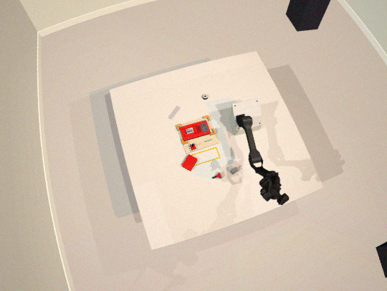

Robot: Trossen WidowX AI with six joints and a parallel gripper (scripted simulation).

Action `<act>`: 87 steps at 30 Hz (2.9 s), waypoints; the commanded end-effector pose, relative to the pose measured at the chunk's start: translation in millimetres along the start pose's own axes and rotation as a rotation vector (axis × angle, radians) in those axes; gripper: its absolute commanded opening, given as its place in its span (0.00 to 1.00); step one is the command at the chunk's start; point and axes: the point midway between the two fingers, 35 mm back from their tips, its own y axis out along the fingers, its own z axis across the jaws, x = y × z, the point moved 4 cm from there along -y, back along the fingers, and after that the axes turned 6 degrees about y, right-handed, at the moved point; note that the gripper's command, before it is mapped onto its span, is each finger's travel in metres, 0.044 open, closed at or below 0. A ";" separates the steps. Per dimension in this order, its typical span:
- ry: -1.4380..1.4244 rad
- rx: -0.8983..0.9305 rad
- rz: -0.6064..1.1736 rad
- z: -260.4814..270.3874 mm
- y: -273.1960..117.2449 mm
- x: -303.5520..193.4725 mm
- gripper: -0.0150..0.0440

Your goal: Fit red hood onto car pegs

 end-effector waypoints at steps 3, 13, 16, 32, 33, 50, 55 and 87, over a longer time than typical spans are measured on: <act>0.047 0.022 0.015 6.2 2.0 -14.7 1.00; 0.356 0.187 0.102 67.6 13.7 -98.0 1.00; 0.444 0.245 0.123 92.1 16.7 -117.1 1.00; 0.873 0.566 0.180 235.1 22.7 -157.6 1.00; 0.896 0.587 0.180 243.7 22.5 -156.9 1.00; 1.253 0.929 0.197 369.3 5.8 -106.7 1.00; 1.339 1.053 0.187 397.2 -3.4 -78.8 1.00; 1.634 2.121 0.056 509.6 -149.7 173.2 1.00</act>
